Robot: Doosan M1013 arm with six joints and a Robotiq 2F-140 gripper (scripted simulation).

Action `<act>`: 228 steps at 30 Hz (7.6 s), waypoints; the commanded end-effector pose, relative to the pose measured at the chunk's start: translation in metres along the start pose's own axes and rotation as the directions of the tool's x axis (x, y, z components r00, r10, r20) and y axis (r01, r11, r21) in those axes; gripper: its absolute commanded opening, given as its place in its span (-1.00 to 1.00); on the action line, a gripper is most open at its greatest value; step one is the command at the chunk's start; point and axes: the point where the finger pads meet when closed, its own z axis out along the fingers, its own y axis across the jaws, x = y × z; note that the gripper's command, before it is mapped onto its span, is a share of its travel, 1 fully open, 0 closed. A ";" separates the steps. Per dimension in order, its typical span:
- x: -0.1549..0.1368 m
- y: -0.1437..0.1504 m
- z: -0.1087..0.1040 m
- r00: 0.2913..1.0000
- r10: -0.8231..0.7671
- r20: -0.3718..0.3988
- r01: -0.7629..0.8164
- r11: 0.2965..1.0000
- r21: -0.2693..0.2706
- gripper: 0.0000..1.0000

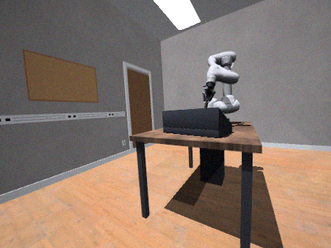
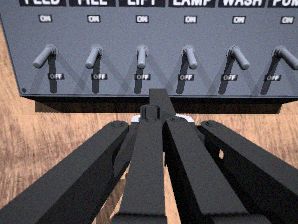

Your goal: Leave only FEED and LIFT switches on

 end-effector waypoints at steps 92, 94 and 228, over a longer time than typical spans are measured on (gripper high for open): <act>-0.012 -0.017 0.099 1.000 0.000 -0.014 0.000 1.000 -0.010 -0.80; -0.012 -0.017 0.101 1.000 0.000 -0.014 0.000 1.000 -0.010 -0.80; 0.005 -0.016 0.103 1.000 0.001 -0.012 -0.001 1.000 -0.012 -0.80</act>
